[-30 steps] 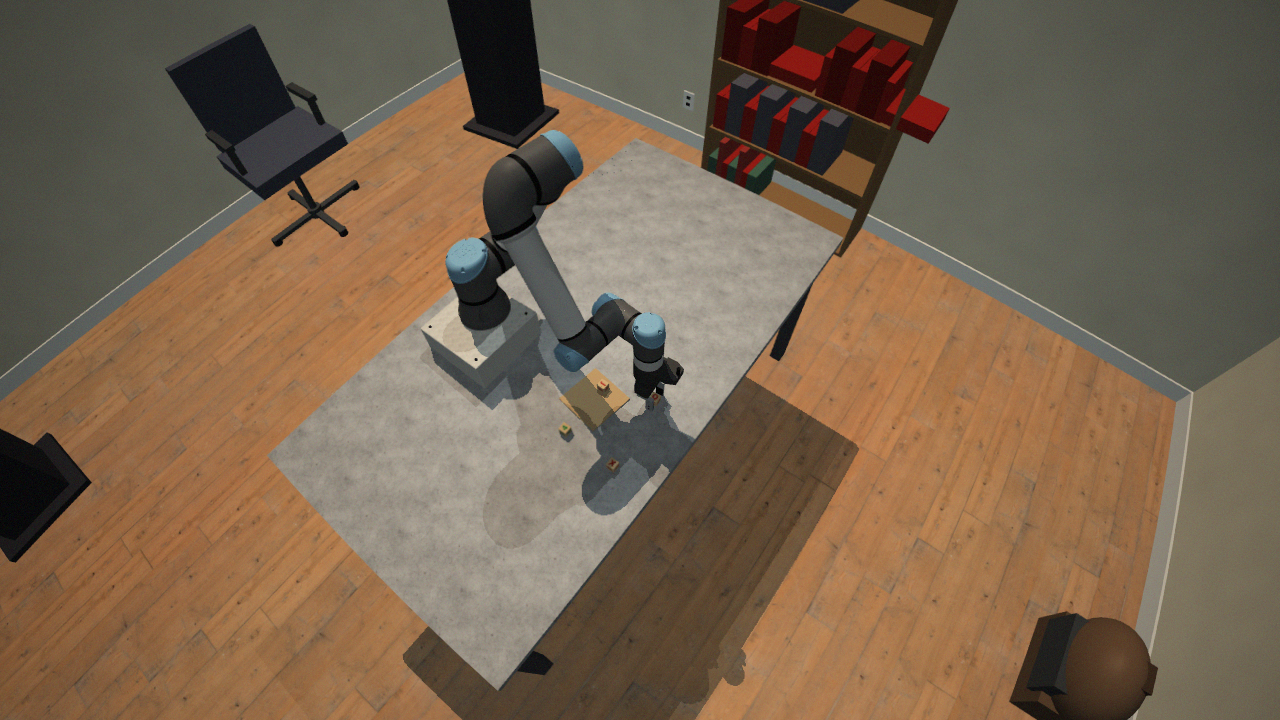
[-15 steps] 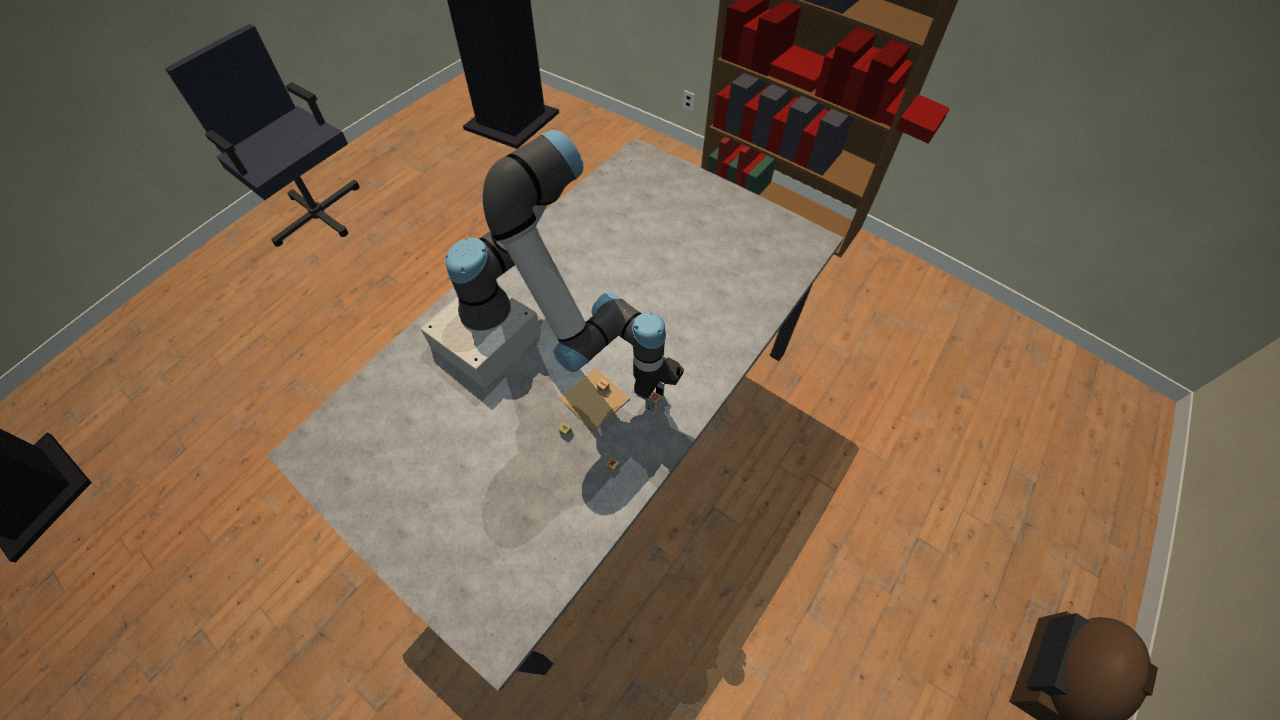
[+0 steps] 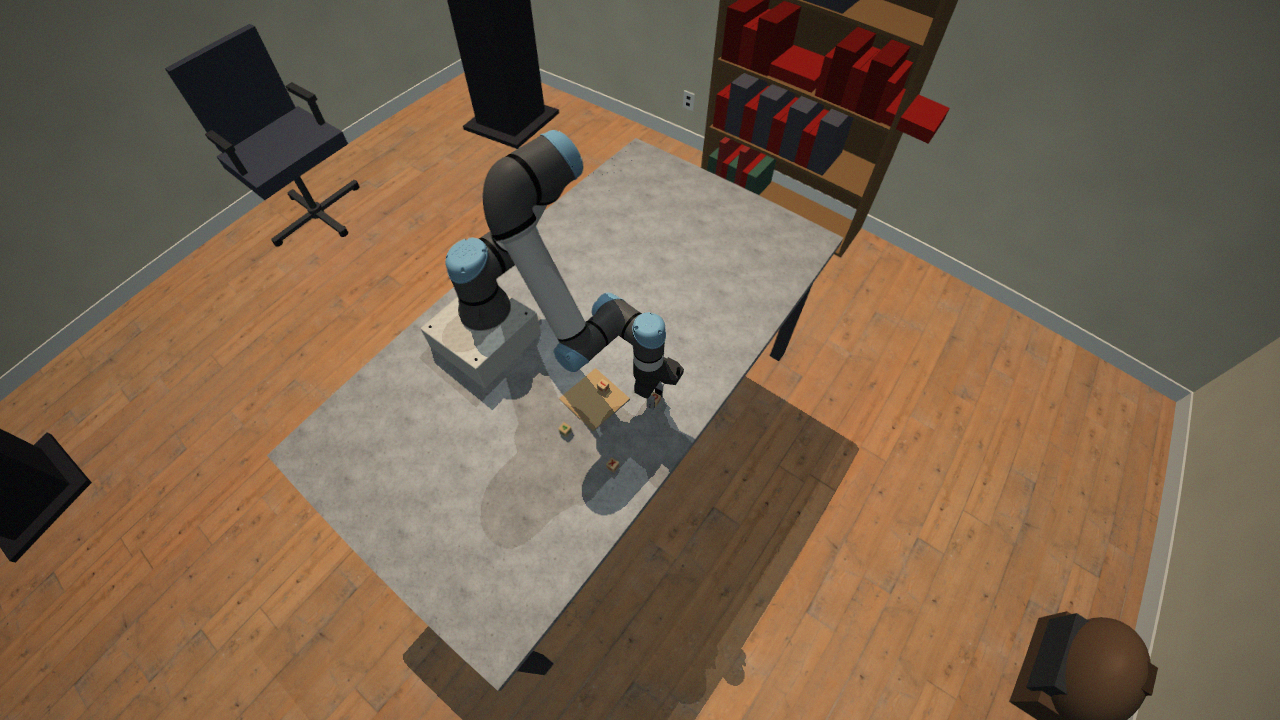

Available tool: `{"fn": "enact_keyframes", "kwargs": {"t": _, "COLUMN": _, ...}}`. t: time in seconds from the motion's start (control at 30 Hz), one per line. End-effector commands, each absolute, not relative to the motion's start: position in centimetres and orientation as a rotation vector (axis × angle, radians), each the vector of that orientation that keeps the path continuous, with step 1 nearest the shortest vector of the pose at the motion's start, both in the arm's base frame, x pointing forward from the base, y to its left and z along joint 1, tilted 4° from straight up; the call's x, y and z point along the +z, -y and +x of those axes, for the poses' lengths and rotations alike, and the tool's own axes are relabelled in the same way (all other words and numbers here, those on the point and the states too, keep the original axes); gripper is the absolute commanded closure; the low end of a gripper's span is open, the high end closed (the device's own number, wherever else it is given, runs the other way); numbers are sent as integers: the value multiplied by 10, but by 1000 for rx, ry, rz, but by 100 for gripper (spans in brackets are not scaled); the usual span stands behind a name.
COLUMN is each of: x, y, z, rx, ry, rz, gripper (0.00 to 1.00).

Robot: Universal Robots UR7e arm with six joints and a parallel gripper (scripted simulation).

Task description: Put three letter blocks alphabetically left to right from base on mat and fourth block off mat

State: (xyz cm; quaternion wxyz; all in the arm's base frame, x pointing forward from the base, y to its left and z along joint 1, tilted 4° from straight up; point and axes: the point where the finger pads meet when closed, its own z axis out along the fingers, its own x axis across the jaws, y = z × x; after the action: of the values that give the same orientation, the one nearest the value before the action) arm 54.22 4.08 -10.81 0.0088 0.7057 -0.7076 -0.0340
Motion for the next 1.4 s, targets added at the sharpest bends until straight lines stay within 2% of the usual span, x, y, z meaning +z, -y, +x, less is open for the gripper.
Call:
{"fn": "enact_keyframes", "kwargs": {"t": 0.0, "x": -108, "y": -42, "z": 541, "rx": -107, "ry": 2209, "rz": 2207, "gripper": 21}}
{"fn": "enact_keyframes", "kwargs": {"t": 0.2, "x": -108, "y": -42, "z": 541, "rx": -107, "ry": 2209, "rz": 2207, "gripper": 21}}
{"fn": "enact_keyframes", "kwargs": {"t": 0.23, "x": -108, "y": -42, "z": 541, "rx": -107, "ry": 2209, "rz": 2207, "gripper": 51}}
{"fn": "enact_keyframes", "kwargs": {"t": 1.37, "x": -108, "y": -42, "z": 541, "rx": -107, "ry": 2209, "rz": 2207, "gripper": 51}}
